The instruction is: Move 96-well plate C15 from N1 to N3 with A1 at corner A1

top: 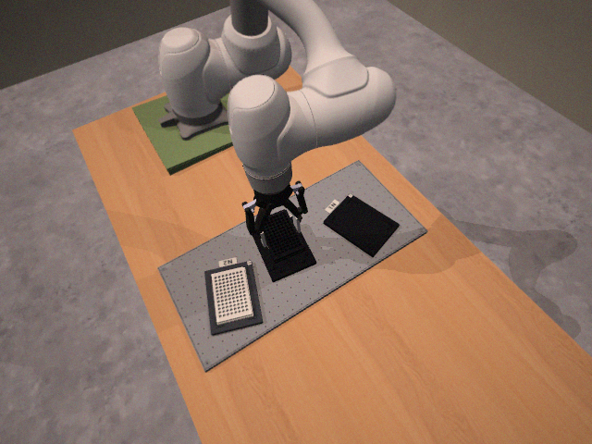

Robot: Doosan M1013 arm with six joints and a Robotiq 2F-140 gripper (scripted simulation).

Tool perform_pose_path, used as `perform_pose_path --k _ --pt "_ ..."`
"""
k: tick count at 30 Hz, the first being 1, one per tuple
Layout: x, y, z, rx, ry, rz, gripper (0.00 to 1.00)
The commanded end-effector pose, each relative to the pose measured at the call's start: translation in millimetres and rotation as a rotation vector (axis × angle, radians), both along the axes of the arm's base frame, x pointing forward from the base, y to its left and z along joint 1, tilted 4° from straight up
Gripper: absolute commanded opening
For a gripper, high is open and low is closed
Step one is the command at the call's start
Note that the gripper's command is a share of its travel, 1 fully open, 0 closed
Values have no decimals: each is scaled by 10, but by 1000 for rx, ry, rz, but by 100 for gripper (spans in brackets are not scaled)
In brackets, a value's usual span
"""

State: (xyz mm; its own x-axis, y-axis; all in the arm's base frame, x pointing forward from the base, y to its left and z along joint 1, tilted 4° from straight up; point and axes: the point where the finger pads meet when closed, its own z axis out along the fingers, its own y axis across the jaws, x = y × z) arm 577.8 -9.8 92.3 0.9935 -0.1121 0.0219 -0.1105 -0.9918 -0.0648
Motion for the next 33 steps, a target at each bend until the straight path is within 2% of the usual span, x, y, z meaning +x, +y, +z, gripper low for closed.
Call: perform_pose_path --k 1,23,33 --pt "0 0 1 0 0 0 0" --pt "0 1 -5 0 0 0 0" --pt "4 8 -130 0 0 0 0"
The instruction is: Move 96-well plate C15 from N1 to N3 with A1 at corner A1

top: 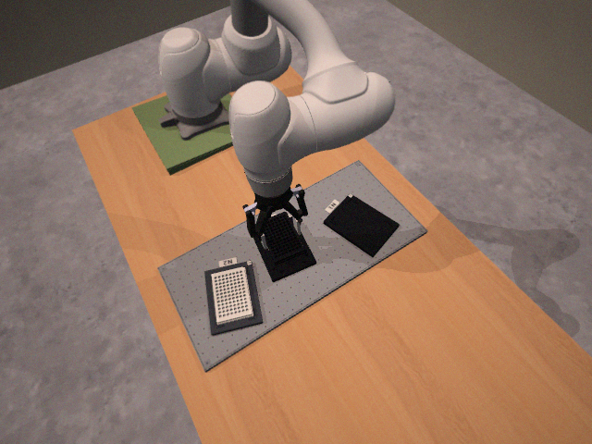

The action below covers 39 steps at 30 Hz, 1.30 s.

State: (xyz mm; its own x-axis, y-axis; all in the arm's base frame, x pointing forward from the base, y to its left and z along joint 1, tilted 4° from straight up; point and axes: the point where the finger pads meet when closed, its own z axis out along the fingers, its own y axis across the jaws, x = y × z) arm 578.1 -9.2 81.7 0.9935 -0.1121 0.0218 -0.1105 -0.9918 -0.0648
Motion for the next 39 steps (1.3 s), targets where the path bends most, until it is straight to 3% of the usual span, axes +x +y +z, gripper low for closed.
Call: perform_pose_path --k 1,14,39 --pt "1 2 -23 0 0 0 0" --pt "5 11 -180 0 0 0 0" --pt "5 12 -185 0 0 0 0"
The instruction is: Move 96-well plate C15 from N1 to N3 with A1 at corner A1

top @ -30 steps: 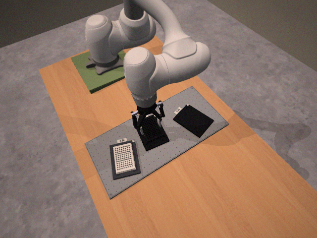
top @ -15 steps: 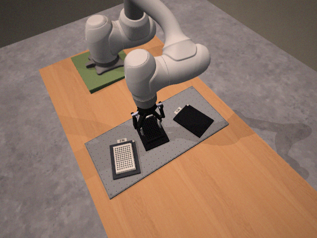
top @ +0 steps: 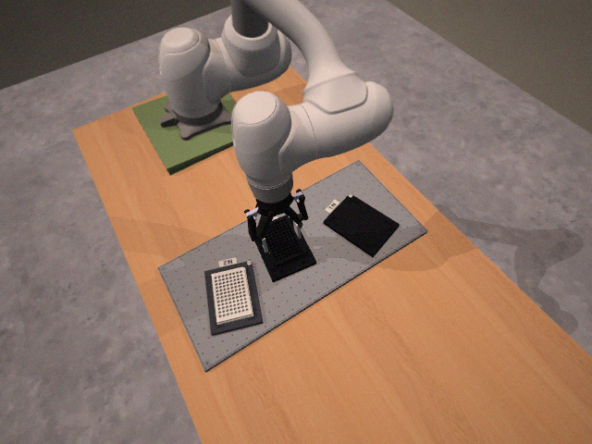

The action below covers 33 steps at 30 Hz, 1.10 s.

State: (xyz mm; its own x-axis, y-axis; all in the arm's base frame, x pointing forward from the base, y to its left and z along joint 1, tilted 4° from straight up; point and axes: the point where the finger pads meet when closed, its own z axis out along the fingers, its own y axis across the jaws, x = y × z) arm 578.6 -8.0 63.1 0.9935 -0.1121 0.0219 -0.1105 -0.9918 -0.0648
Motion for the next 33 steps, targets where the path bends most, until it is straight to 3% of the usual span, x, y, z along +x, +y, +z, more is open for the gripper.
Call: perform_pose_path --k 1,33 --pt "0 0 1 0 0 0 0" --pt "1 2 -27 0 0 0 0"
